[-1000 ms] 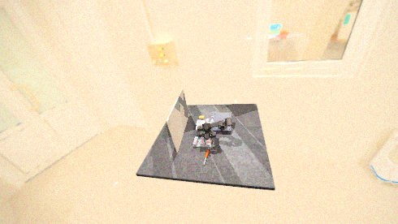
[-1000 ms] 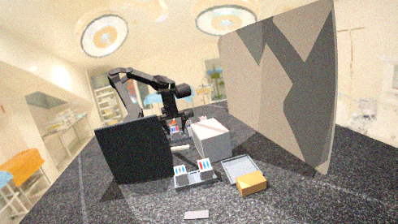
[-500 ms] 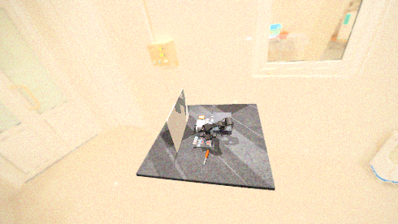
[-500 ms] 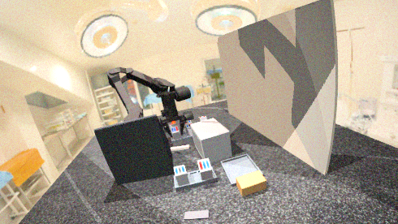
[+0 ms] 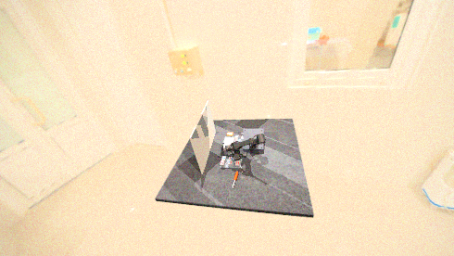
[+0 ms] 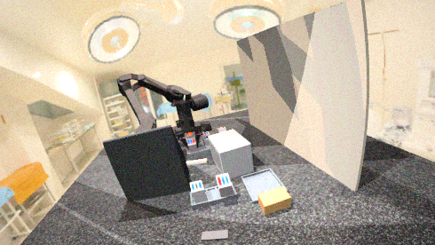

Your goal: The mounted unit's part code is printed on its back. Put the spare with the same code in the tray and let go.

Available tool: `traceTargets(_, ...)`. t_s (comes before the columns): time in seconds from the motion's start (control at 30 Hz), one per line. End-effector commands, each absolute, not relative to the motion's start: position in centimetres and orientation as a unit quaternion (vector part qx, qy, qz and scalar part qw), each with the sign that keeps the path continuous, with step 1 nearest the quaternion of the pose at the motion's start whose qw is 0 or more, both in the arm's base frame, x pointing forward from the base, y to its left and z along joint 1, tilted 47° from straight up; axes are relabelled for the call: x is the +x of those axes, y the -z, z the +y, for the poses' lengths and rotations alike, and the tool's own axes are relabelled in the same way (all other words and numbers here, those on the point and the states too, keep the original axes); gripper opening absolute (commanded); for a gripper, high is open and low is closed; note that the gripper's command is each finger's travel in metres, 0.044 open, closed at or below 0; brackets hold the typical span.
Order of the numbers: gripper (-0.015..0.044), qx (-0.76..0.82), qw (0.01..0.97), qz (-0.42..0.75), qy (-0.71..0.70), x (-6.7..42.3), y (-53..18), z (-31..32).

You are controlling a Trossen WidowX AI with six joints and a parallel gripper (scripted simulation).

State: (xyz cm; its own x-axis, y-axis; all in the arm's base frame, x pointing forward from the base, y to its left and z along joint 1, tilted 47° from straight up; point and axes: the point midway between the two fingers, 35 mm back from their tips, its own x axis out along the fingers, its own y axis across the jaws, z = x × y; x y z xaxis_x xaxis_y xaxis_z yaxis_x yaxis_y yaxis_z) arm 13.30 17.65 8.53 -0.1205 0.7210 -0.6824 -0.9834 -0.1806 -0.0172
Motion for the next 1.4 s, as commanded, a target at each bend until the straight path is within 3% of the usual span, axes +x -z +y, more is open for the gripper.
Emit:
traceTargets(0.0, 0.0, -0.288, 0.598, 0.228, -0.713, 13.3, -8.5, 17.7)
traceTargets(1.37, 0.0, -0.302, 0.601, 0.231, -0.703, 15.1, -15.7, 8.7)
